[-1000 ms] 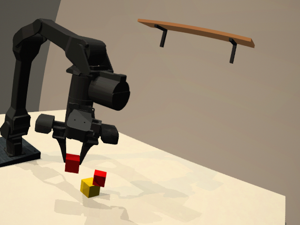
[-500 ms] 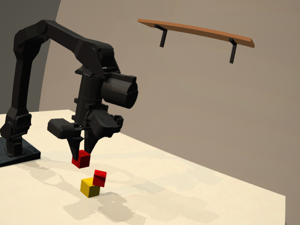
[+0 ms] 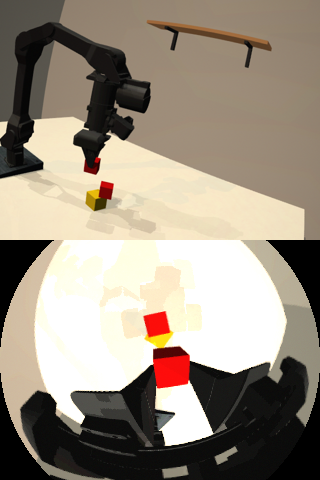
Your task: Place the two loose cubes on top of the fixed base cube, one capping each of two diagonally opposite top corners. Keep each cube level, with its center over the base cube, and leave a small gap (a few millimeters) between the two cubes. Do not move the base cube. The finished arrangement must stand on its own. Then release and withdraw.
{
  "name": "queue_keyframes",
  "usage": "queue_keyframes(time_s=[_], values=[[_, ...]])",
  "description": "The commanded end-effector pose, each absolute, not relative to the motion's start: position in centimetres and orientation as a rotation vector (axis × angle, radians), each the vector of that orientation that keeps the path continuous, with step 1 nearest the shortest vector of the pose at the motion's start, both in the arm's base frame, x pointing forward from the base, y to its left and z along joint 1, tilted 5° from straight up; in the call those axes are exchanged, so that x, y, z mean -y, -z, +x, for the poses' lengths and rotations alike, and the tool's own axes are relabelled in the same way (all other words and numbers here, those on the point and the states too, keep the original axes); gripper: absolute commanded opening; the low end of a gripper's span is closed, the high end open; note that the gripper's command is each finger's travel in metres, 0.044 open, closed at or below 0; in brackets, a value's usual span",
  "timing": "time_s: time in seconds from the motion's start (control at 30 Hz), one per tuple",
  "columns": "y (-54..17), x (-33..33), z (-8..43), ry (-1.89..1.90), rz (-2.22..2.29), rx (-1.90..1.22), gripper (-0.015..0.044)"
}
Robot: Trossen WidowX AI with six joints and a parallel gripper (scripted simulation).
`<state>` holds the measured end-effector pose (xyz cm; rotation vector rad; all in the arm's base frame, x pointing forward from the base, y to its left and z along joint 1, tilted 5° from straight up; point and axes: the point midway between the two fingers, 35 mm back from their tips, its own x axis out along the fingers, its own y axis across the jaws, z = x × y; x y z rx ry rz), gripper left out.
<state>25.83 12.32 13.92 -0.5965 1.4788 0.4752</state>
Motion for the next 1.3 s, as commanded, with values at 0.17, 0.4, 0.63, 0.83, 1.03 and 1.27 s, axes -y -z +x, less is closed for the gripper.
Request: queue_keyframes(time_s=[0.17, 0.4, 0.63, 0.83, 1.03, 1.27], values=[[-13.3, -12.5, 25.6, -0.527, -0.652, -1.468, 0.0105], [-11.1, -12.3, 25.5, -0.531, -0.657, -1.467, 0.0105], [-10.7, -12.2, 25.5, -0.532, -0.658, -1.467, 0.0105], [-10.7, -12.2, 25.5, -0.532, -0.658, -1.467, 0.0105], [-9.8, -12.2, 25.6, -0.531, -0.657, -1.467, 0.0105], [-8.4, -12.1, 25.8, -0.529, -0.655, -1.468, 0.0105]])
